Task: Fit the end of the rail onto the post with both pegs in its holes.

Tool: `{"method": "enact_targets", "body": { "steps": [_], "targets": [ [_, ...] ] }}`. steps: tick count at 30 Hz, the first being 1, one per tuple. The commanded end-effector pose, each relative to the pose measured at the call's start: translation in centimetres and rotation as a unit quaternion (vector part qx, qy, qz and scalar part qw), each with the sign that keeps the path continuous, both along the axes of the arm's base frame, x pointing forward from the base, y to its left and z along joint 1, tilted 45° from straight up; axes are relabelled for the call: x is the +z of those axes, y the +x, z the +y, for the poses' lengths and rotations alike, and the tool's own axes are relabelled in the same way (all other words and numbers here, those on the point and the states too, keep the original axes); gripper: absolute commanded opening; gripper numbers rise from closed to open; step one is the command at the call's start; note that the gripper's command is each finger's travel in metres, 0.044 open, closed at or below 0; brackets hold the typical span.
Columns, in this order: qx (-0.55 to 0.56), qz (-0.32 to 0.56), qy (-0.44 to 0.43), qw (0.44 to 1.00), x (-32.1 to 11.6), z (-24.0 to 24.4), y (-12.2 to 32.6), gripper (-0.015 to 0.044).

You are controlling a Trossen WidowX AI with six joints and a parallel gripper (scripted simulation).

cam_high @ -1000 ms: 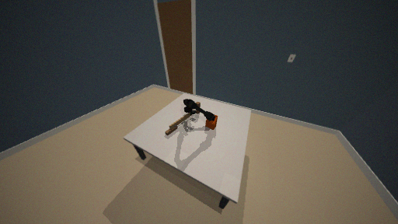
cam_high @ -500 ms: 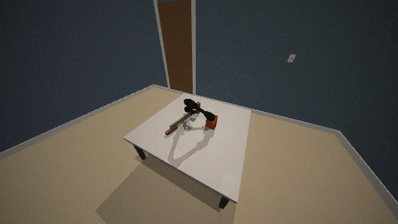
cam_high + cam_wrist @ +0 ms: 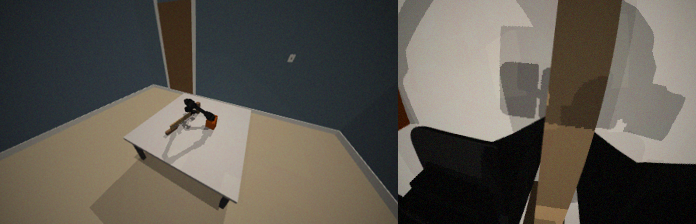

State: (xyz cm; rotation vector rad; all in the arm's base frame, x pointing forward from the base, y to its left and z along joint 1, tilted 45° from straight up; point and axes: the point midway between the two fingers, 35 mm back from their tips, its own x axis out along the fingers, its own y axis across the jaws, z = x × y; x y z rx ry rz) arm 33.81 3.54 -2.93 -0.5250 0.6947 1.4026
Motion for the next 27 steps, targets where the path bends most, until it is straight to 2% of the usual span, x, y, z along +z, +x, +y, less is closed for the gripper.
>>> {"method": "enact_targets", "body": {
  "steps": [1, 27],
  "targets": [
    [-0.002, -0.001, -0.002, 1.000, -0.16, -0.33, 0.03, 0.0000],
    [-0.002, -0.001, -0.002, 1.000, -0.62, -1.02, -0.07, 0.0000]
  ]
}}
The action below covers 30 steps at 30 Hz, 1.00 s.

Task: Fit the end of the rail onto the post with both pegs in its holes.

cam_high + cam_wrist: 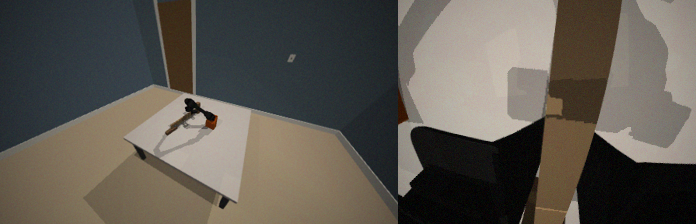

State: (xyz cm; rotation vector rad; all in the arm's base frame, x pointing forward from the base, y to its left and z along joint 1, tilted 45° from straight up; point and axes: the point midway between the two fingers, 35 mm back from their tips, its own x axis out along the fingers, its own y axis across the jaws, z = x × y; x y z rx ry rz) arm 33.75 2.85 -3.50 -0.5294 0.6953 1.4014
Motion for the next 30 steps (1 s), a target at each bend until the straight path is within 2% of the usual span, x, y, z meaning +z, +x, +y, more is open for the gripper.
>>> {"method": "enact_targets", "body": {
  "steps": [1, 30],
  "targets": [
    [-0.002, 0.000, 0.000, 1.000, -0.07, -0.36, -0.01, 0.0000],
    [-0.002, 0.000, -0.001, 1.000, -0.79, -0.92, -0.13, 0.0000]
  ]
}}
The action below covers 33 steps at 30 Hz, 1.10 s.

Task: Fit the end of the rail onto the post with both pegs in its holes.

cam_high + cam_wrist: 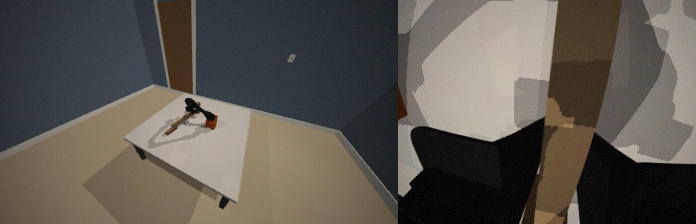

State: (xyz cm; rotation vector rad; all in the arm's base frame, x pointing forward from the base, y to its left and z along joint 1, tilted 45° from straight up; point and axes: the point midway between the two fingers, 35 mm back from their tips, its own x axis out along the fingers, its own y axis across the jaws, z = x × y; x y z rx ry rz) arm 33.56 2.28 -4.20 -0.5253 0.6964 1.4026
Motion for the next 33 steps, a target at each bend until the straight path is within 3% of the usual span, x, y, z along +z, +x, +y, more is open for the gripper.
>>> {"method": "enact_targets", "body": {
  "steps": [1, 33],
  "targets": [
    [-0.002, -0.002, -0.002, 1.000, -0.11, -0.37, 0.05, 0.0000],
    [-0.002, -0.002, -0.002, 1.000, -0.77, -1.11, -0.08, 0.0000]
  ]
}}
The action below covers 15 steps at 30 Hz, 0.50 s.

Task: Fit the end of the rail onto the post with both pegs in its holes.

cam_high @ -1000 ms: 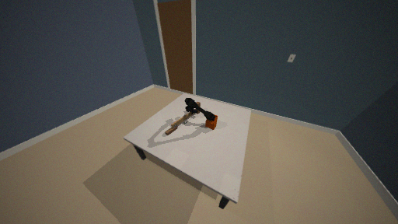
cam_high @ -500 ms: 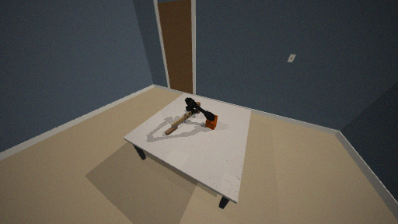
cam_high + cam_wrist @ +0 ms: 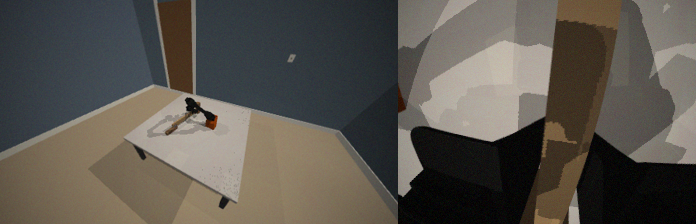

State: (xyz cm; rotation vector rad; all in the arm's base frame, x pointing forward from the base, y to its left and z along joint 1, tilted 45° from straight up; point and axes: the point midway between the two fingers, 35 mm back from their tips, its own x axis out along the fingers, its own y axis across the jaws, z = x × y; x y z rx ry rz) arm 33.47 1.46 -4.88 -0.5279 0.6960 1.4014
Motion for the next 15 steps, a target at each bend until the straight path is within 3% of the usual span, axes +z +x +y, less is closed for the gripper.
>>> {"method": "enact_targets", "body": {
  "steps": [1, 15],
  "targets": [
    [-0.002, -0.001, -0.001, 1.000, -0.12, -0.32, 0.00, 0.0000],
    [-0.002, -0.001, -0.001, 1.000, -0.45, -0.61, -0.05, 0.0000]
  ]
}}
